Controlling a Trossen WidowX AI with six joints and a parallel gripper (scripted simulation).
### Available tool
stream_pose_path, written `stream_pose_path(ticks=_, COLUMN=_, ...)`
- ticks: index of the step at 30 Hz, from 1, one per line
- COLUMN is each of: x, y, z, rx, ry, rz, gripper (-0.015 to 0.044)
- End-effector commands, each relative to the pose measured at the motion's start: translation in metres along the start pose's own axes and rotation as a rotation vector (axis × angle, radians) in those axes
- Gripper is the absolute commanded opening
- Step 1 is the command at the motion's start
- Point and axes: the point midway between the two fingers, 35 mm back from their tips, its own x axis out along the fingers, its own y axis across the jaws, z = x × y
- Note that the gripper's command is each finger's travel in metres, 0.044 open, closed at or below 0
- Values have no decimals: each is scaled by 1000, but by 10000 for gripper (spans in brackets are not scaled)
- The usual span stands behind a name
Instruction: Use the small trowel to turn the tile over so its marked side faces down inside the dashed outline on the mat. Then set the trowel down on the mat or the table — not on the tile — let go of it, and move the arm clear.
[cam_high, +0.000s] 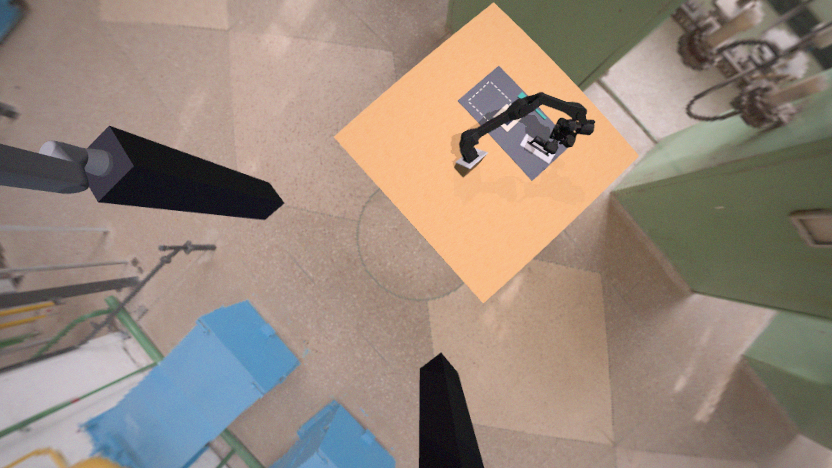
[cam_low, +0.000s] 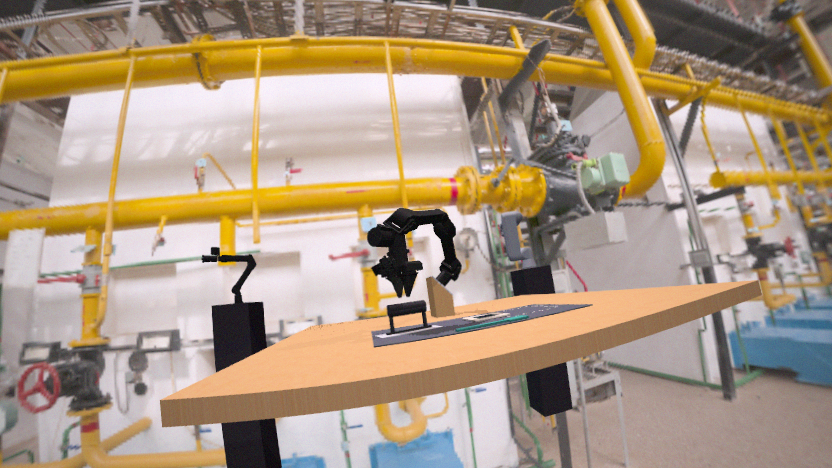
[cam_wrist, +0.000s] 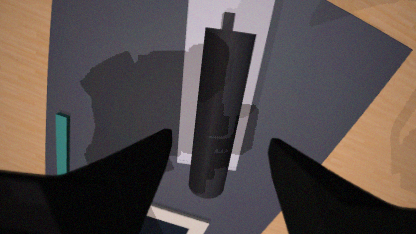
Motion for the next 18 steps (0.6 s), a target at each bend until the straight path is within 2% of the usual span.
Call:
stream_pose_path(ticks=1, x=-2, y=-1, z=0, rx=-114, ry=-4, rz=0, gripper=270)
stream_pose_path(ticks=18, x=-2, y=0, z=-1, rx=-704, ry=-4, rz=-2, gripper=270)
